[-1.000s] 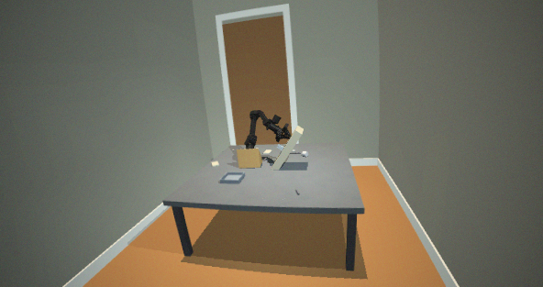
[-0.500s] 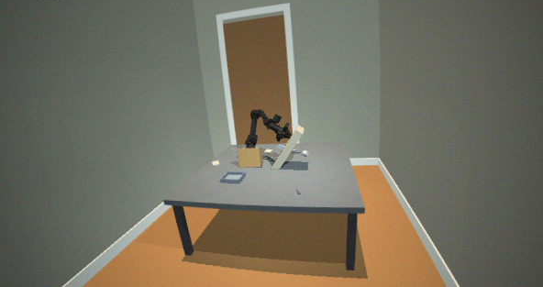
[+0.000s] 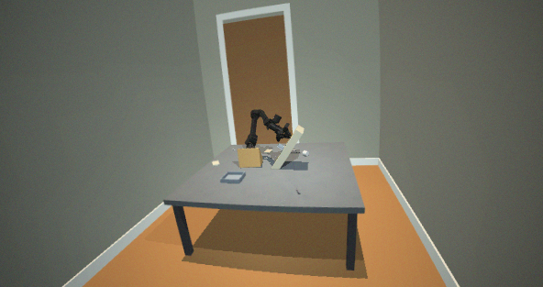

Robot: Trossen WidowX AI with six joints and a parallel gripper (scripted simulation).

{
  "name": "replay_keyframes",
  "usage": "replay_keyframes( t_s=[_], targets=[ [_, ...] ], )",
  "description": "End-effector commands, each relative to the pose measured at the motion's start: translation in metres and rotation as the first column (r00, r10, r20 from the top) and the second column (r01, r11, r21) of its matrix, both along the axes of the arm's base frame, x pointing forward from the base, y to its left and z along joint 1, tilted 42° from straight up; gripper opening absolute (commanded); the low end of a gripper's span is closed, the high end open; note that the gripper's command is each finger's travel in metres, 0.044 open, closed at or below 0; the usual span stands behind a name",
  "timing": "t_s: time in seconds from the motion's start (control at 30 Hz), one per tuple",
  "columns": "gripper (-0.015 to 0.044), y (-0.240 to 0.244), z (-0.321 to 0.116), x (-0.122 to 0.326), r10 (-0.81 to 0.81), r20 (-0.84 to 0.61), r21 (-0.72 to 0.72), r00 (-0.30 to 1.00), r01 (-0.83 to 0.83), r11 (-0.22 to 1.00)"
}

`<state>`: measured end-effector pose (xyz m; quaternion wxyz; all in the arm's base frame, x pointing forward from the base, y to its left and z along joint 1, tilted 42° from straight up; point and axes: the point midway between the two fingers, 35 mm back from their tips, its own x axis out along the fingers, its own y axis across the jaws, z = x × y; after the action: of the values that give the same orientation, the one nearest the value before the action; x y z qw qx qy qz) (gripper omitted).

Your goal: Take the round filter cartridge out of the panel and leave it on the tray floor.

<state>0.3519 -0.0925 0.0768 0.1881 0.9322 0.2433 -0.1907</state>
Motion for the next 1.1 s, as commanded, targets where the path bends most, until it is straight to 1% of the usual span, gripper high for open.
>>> replay_keyframes(
  t_s=[0.0,0.23,0.5,0.77,1.07],
  targets=[
    [0.0,-0.0001,-0.0011,0.0032,0.002,0.002,-0.025,1.0,-0.002,1.0],
    [0.0,0.0043,-0.0057,0.0111,0.113,0.061,-0.209,0.992,-0.098,0.973],
    [0.0,0.0051,-0.0064,0.0124,0.26,0.119,-0.431,0.958,-0.186,0.883],
    [0.0,0.005,-0.0063,0.0123,0.412,0.141,-0.635,0.9,-0.237,0.735],
    [0.0,0.0049,-0.0062,0.0119,0.571,0.117,-0.822,0.812,-0.244,0.515]
  ],
)
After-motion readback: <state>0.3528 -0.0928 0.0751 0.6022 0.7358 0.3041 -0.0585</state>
